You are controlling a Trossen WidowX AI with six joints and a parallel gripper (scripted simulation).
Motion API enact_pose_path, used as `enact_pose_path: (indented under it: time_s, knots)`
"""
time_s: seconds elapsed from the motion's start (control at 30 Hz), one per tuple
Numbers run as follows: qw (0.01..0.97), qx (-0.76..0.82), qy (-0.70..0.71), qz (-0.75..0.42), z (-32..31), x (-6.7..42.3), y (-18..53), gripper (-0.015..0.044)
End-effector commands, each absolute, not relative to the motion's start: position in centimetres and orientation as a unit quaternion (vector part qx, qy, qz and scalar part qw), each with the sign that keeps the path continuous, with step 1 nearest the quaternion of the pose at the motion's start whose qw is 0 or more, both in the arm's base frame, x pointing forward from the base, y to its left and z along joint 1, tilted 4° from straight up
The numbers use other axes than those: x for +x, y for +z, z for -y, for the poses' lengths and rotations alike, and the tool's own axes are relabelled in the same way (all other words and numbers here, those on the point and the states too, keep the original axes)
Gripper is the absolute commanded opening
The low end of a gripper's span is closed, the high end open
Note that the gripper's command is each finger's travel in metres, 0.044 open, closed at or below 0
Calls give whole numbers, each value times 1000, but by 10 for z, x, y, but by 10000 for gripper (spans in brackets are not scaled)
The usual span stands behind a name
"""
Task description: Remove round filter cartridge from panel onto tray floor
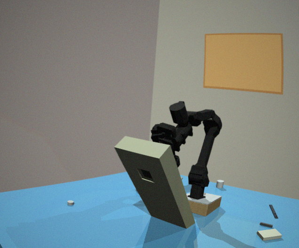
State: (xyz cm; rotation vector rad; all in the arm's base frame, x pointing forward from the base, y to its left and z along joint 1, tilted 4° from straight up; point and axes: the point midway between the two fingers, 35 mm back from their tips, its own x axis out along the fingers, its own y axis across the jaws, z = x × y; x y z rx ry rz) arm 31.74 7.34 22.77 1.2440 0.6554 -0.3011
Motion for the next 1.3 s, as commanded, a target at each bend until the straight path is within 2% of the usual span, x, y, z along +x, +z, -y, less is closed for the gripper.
enact_pose_path:
  time_s: [0.0, 1.2, 1.27]
  knots:
    - [753, 569, -135, -301, -74, 318, 228, 88]
    - [753, 569, -135, -300, -76, 330, 218, 88]
    - [752, 570, -138, -301, -75, 327, 219, 75]
